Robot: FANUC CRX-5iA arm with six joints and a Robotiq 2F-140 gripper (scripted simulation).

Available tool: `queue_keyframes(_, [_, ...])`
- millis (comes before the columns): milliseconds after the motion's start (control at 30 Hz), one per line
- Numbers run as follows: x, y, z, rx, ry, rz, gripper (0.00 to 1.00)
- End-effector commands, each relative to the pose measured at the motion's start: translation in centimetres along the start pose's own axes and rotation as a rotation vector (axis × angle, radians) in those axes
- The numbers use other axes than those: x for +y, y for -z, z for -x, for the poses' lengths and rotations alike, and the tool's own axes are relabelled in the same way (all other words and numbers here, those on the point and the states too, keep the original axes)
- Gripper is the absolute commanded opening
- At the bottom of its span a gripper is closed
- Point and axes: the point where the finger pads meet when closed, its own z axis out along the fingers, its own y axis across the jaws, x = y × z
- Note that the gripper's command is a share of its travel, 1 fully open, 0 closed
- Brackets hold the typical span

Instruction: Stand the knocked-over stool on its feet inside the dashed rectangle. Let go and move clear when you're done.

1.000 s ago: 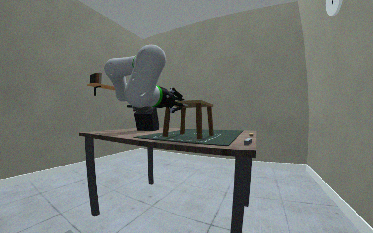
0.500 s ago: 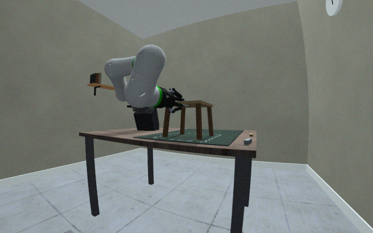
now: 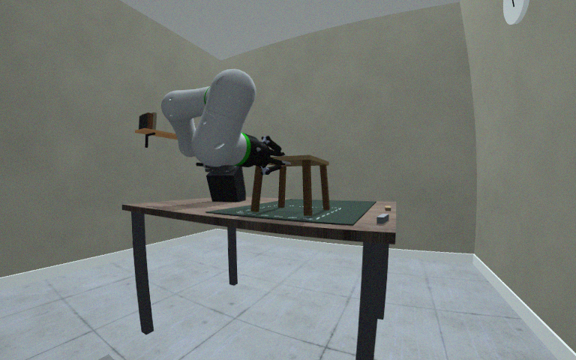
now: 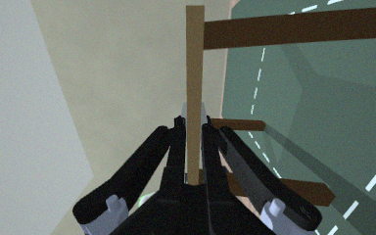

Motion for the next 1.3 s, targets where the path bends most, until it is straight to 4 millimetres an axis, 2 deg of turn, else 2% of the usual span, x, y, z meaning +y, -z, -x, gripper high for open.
queue_keyframes(0, [-0.1,0.05,-0.03,0.0,0.002,0.002,0.1])
queue_keyframes(400, [-0.1,0.05,-0.03,0.0,0.002,0.002,0.1])
queue_keyframes(433, [-0.1,0.05,-0.03,0.0,0.002,0.002,0.33])
queue_keyframes(1267, [-0.1,0.05,-0.03,0.0,0.002,0.002,0.33])
